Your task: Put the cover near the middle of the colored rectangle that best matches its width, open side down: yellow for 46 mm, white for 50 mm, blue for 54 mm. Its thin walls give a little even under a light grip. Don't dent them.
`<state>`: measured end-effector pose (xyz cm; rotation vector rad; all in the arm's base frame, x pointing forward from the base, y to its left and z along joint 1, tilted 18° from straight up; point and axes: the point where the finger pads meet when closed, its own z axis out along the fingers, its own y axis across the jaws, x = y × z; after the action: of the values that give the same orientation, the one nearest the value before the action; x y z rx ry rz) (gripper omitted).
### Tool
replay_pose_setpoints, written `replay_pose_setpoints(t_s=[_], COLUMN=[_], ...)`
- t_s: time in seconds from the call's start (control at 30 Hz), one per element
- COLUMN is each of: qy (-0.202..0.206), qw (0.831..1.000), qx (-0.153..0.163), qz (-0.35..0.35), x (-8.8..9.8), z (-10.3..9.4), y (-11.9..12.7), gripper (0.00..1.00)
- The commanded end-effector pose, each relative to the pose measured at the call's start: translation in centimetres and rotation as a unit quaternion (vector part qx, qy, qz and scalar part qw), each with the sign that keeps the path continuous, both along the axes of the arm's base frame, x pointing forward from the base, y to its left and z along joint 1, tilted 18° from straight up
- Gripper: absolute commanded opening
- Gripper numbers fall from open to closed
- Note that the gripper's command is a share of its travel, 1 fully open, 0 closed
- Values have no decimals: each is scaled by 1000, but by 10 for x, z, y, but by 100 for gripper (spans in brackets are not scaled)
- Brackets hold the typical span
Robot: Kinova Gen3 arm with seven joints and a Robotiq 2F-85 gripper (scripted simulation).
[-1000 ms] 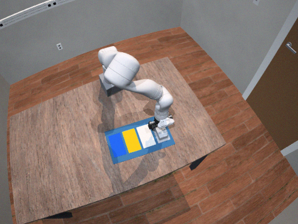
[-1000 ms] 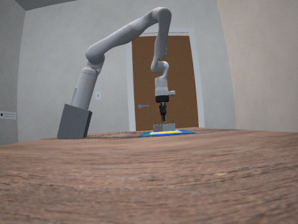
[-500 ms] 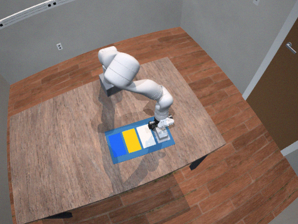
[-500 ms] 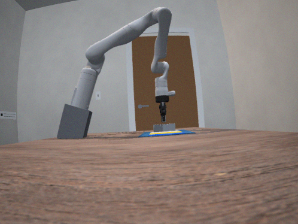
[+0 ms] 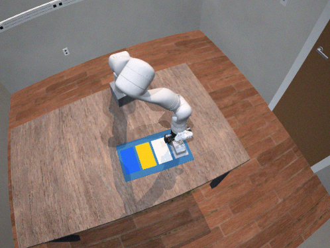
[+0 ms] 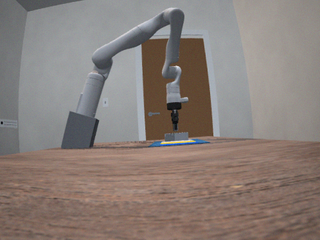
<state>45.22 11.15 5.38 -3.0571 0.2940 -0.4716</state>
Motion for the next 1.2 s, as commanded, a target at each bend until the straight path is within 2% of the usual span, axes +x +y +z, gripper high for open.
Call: replay_pose_setpoints(t_s=[0.0,0.6,1.17], qy=[-3,-3,-3], qw=[1000,1000,1000], qx=[4,4,4], qz=[-2,-2,-2], x=[2,3,8], z=[0,-2,-12], y=[3,3,3], gripper=[100,100,100])
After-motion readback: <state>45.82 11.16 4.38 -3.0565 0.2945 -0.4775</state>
